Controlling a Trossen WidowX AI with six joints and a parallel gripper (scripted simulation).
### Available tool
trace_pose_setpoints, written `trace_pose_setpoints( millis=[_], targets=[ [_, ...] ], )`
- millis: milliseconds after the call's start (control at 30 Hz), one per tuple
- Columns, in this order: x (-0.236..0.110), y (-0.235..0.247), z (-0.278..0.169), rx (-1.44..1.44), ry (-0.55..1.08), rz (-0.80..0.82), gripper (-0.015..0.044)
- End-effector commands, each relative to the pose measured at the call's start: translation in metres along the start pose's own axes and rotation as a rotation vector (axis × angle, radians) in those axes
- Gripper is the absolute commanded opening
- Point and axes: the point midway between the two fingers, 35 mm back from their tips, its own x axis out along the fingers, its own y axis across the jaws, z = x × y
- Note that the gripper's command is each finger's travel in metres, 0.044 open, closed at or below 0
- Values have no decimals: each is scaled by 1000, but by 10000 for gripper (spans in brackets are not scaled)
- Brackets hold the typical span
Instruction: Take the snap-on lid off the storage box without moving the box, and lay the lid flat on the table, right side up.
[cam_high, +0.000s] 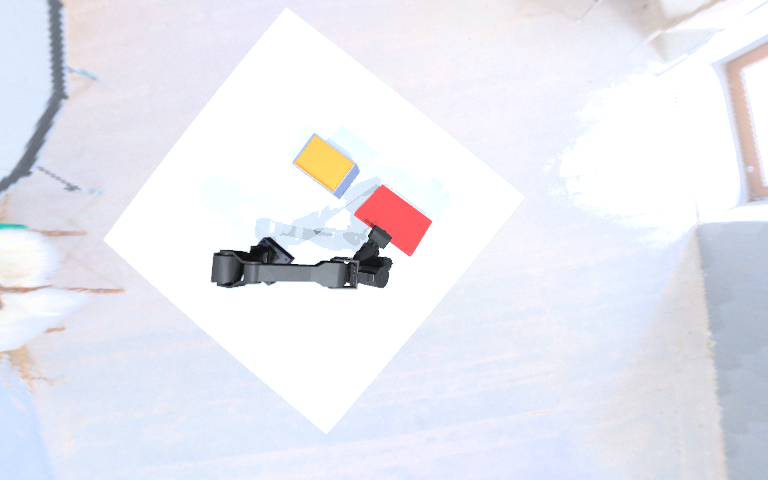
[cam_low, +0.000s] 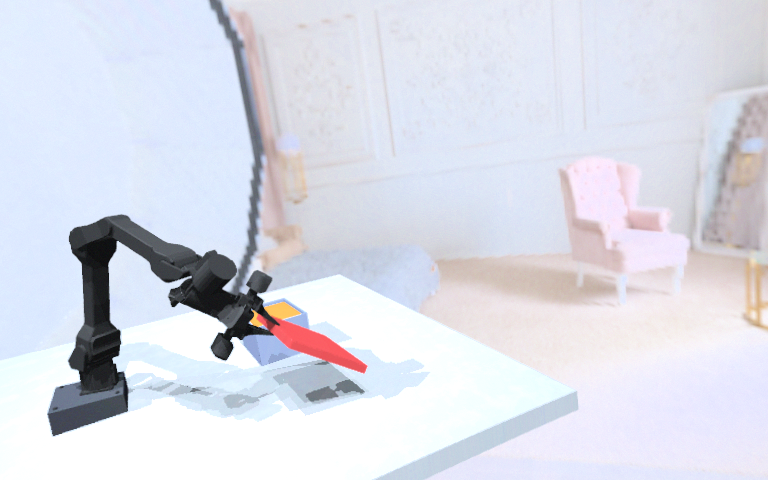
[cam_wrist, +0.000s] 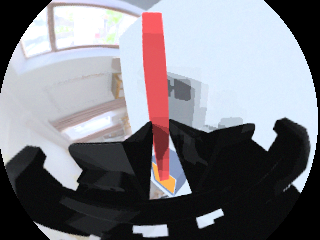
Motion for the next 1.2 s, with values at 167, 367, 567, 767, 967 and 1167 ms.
trace_pose_setpoints(
  millis=[167,367,567,767,967,1167],
  targets=[
    [5,-4,0,-1,2,8,0],
    [8,-8,0,-1,2,8,0],
    [11,-12,0,-1,2,8,0],
    [14,-15,0,-1,2,8,0],
    [18,-19,0,-1,2,8,0],
    [21,-23,0,-1,2,8,0]
  ],
)
